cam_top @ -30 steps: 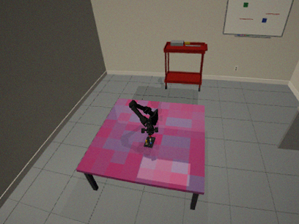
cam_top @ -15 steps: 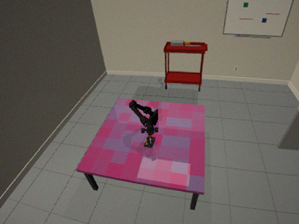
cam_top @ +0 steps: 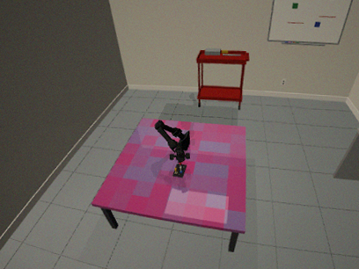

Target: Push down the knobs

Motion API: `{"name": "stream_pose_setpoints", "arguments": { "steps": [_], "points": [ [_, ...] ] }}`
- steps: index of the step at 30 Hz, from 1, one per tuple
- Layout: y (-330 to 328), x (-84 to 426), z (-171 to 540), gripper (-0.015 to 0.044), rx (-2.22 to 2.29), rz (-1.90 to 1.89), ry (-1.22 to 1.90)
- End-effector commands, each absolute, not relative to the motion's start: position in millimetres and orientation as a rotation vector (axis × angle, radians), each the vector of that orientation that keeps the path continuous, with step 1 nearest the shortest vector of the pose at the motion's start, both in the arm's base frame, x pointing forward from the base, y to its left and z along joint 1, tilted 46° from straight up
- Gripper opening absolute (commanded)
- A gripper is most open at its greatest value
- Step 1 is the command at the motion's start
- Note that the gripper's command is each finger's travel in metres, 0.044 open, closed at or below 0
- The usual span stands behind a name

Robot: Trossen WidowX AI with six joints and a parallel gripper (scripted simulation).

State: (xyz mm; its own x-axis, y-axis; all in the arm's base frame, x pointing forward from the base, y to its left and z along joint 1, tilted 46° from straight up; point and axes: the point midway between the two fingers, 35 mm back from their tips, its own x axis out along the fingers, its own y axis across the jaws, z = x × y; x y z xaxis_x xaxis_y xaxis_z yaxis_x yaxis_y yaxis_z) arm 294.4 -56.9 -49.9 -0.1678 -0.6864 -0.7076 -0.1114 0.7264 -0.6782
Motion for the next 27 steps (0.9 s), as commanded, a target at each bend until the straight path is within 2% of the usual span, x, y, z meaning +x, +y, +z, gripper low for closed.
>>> {"name": "stream_pose_setpoints", "arguments": {
  "steps": [1, 27],
  "points": [
    [-61.1, 293.5, -53.7, 0.0000, -0.643, -0.580, 1.695],
    [-64.7, 292.6, -57.3, 0.0000, -0.643, -0.580, 1.695]
  ]
}}
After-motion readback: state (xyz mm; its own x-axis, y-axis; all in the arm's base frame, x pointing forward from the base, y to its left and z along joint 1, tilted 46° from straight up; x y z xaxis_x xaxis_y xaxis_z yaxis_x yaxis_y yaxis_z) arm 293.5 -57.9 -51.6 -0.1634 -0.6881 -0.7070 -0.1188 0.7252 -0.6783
